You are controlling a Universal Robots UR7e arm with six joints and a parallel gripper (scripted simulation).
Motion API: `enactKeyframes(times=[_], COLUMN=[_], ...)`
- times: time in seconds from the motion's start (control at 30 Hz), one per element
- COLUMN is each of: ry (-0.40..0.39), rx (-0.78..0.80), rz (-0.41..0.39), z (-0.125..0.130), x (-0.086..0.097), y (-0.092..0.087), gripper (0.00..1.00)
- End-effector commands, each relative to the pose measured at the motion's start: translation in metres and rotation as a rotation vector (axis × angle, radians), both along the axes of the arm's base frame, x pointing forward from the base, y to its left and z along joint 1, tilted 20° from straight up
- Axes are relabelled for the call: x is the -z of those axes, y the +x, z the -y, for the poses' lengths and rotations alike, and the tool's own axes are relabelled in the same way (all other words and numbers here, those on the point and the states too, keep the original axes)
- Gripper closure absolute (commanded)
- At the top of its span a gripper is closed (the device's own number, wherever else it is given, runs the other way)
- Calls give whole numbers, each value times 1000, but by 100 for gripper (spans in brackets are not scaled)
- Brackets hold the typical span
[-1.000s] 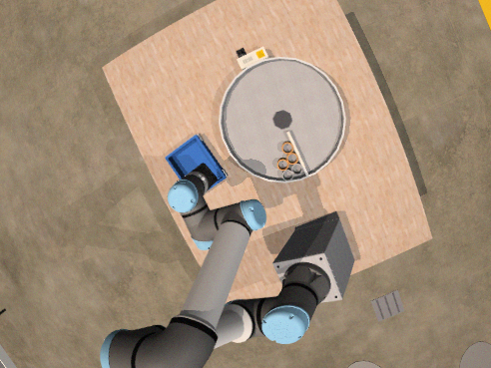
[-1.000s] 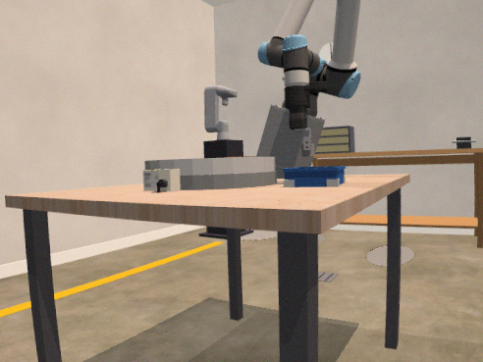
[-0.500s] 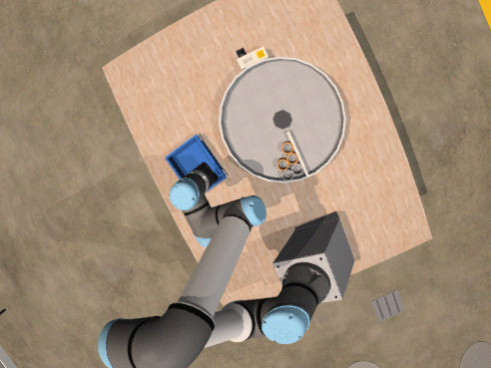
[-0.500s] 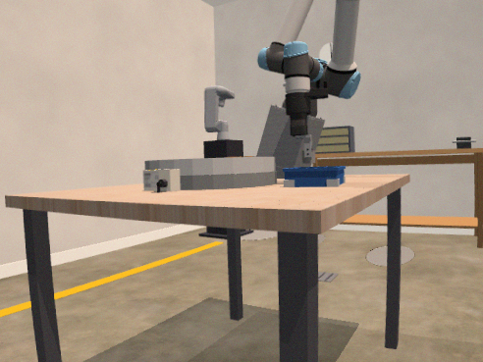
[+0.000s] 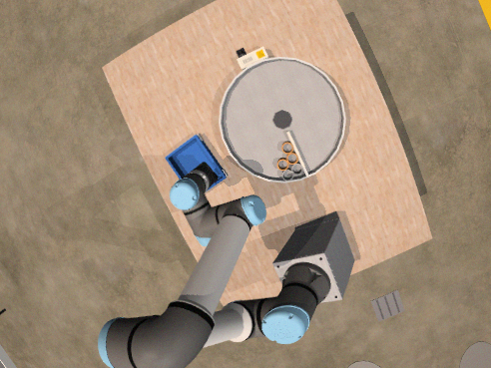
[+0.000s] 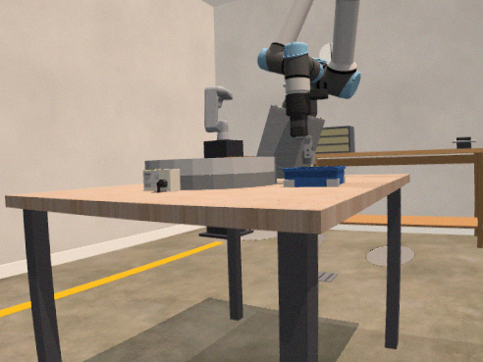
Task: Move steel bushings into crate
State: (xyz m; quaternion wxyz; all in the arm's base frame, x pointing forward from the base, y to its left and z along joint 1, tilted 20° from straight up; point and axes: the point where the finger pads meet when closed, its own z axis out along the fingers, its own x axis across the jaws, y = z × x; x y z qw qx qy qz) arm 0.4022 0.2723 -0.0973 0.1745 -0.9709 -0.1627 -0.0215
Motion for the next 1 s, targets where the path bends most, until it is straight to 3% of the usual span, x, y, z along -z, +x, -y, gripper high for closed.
enactKeyframes(times=[0.0,0.97], ry=[0,0], rx=[0,0], rz=[1,1], z=[-1,-6], x=[1,15], y=[0,0], gripper=[100,100])
